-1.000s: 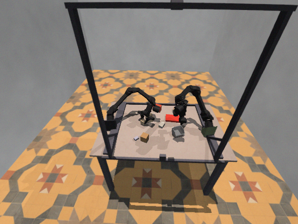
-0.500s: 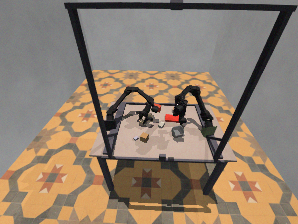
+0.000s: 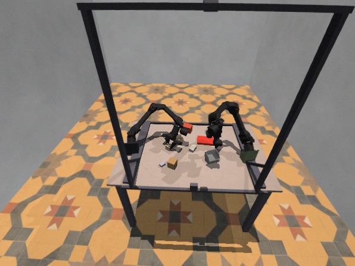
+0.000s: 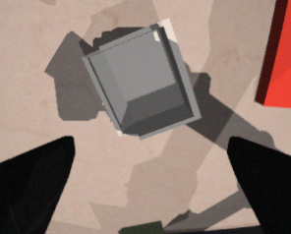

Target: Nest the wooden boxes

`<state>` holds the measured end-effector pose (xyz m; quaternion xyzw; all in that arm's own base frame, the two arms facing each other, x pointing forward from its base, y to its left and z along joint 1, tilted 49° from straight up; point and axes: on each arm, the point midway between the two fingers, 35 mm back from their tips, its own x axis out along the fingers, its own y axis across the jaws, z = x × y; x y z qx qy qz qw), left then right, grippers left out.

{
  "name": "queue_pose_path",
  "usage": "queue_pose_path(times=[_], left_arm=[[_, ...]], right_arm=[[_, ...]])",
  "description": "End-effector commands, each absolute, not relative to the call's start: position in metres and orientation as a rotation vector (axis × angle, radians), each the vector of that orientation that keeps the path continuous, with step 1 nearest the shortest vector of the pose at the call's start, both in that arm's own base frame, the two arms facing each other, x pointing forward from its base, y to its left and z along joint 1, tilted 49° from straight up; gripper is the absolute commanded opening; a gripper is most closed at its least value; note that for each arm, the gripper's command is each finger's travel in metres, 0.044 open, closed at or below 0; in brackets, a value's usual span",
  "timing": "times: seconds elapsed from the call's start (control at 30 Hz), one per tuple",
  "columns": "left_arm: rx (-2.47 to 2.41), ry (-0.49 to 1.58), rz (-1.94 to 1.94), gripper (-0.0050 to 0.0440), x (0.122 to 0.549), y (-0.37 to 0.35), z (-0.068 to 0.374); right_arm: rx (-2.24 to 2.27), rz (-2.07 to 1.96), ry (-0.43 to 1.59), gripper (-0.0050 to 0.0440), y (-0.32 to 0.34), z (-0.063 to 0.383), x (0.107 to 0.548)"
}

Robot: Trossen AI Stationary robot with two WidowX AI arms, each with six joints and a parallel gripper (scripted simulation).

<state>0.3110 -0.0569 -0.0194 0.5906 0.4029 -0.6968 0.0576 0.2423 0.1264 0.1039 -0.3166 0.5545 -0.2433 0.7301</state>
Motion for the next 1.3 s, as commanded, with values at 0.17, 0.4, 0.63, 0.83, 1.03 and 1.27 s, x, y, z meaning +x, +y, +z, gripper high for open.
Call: queue_pose_path(times=[0.17,0.4,0.63,0.83,1.03,1.27], left_arm=[[1.997,1.234,-1.984,-0.0050,0.306,-0.068,-0.011],[2.137,1.254,-1.894,-0.0050,0.302,-0.071,-0.012],[2.288,1.273,-1.785,-0.0050,0.297,-0.074,-0.014],[2.440,1.287,-1.661,-0.0050,0.291,-0.076,-0.017],[2.555,1.296,-1.558,-0.0050,0.287,-0.078,-0.020],[2.724,1.315,-1.408,-0.0050,0.280,-0.078,-0.029]], right_arm=[[-0.685,-0.533,1.210,0.0400,0.130,0.107,0.244],[-0.685,-0.533,1.210,0.0400,0.130,0.107,0.244],[-0.685,-0.533,1.210,0.0400,0.130,0.107,0.244],[-0.685,-0.533,1.210,0.0400,0.130,0.107,0.244],[-0.685,-0.533,1.210,0.0400,0.130,0.107,0.244],[-0.685,-0.533,1.210,0.0400,0.130,0.107,0.244]])
